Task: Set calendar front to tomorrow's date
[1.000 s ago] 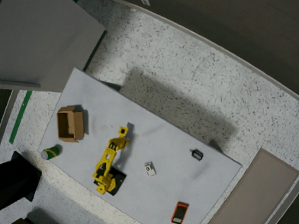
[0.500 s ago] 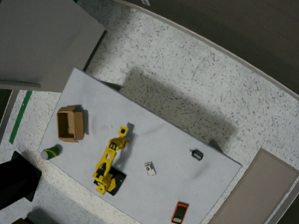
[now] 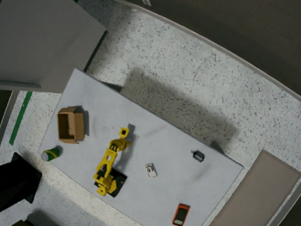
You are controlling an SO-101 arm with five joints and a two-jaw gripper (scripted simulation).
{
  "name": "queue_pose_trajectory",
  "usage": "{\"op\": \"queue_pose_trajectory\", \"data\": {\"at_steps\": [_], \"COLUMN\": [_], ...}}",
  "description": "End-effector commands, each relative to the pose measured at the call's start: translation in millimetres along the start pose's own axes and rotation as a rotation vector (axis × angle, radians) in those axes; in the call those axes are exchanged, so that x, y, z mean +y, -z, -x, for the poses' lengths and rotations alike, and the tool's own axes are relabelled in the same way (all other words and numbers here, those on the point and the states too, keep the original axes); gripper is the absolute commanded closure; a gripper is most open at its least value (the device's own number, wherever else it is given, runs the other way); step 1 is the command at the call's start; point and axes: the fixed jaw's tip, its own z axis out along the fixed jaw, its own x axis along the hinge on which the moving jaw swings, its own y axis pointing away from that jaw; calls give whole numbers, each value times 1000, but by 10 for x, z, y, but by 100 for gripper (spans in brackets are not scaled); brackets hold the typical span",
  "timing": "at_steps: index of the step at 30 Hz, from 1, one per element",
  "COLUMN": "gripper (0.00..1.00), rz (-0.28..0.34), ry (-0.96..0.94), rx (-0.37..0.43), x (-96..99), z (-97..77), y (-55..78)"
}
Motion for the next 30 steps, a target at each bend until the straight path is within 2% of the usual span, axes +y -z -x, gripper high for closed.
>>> {"op": "queue_pose_trajectory", "data": {"at_steps": [1, 17, 30], "gripper": [79, 66, 64], "rz": [5, 5, 5], "ry": [-12, -12, -12], "rx": [36, 36, 36], "x": [-1, -1, -1], "z": [-64, -64, -62], "y": [-75, -75, -64]}}
